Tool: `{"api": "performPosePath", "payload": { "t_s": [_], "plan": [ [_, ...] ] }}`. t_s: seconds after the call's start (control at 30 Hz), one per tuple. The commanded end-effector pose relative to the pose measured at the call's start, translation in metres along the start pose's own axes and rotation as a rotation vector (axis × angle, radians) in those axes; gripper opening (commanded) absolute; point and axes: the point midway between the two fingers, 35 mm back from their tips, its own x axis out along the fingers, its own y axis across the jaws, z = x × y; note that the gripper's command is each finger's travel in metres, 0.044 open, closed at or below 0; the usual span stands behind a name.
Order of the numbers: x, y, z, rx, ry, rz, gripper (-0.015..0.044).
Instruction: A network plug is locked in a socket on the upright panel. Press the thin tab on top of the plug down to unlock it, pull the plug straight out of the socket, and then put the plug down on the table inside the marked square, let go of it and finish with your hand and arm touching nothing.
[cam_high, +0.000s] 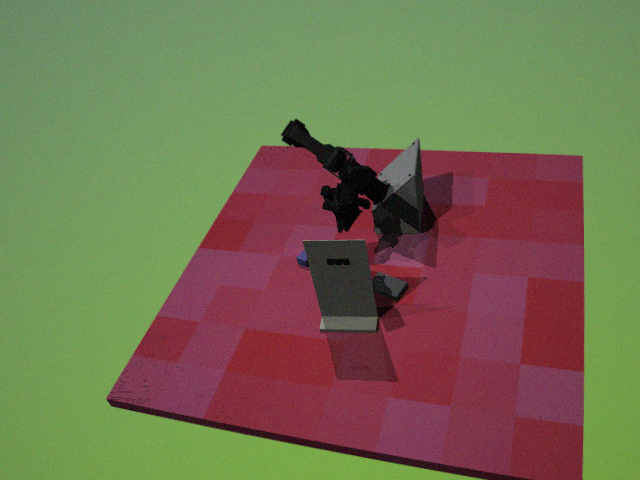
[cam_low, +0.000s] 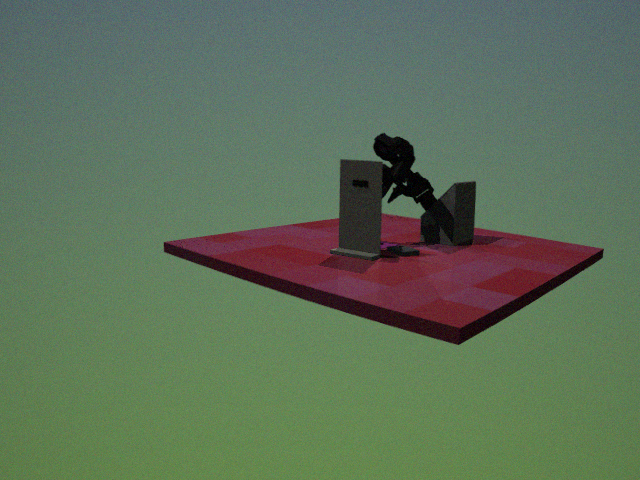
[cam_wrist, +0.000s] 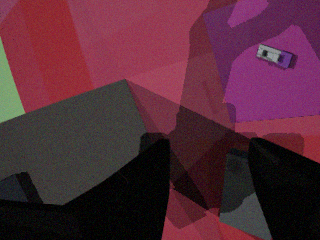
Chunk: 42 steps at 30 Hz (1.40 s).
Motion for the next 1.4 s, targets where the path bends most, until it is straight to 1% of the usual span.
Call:
{"api": "performPosePath", "payload": {
  "t_s": [0.0,0.6,0.97,1.37],
  "plan": [
    [-0.009,0.005,0.001,0.0,-0.004,0.0,0.0156],
    [-0.051,0.031,0.008,0.001,-0.028,0.031,0.0156],
    [-0.051,0.031,0.008,0.001,-0.028,0.031,0.044],
    [-0.051,0.031,0.008,0.001,-0.028,0.031,0.044]
  ]
}}
